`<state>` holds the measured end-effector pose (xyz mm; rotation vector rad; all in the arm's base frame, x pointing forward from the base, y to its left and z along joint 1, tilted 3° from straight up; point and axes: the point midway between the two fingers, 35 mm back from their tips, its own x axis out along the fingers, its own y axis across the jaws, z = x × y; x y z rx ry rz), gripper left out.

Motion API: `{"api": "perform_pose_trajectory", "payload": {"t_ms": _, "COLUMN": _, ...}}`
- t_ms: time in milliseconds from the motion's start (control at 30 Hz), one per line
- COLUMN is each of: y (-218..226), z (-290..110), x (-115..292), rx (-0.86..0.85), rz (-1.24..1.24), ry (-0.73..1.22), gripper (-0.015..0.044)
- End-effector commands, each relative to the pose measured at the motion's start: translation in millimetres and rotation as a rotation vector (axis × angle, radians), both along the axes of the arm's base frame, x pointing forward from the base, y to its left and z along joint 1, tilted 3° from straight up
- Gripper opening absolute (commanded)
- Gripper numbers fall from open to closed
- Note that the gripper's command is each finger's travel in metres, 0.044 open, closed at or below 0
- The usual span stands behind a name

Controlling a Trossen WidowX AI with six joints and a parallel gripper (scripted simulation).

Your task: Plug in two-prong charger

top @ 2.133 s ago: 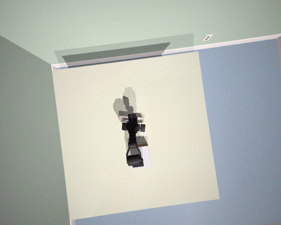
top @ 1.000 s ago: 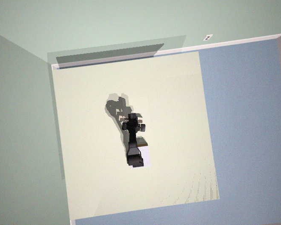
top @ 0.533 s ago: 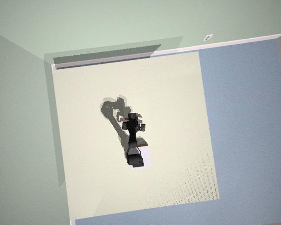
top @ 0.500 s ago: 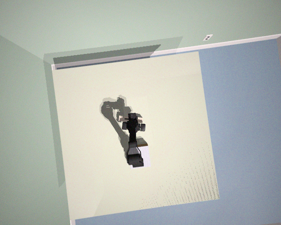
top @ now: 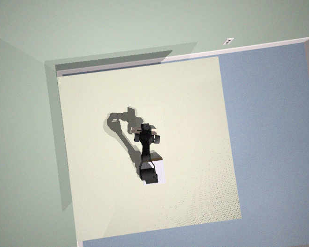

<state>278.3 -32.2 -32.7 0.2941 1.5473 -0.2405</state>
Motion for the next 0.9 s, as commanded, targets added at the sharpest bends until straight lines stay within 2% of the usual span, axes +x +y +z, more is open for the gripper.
{"api": "perform_pose_trajectory", "payload": {"t_ms": 0, "y": -0.2, "z": 1.2, "x": 2.6, "rx": 0.003, "rz": 0.004, "ry": -0.004, "gripper": 0.0000}}
{"api": "perform_pose_trajectory", "payload": {"t_ms": 867, "y": -2.2, "z": 1.6, "x": 8.5, "rx": 0.003, "rz": 0.004, "ry": -0.005, "gripper": 0.0000}}
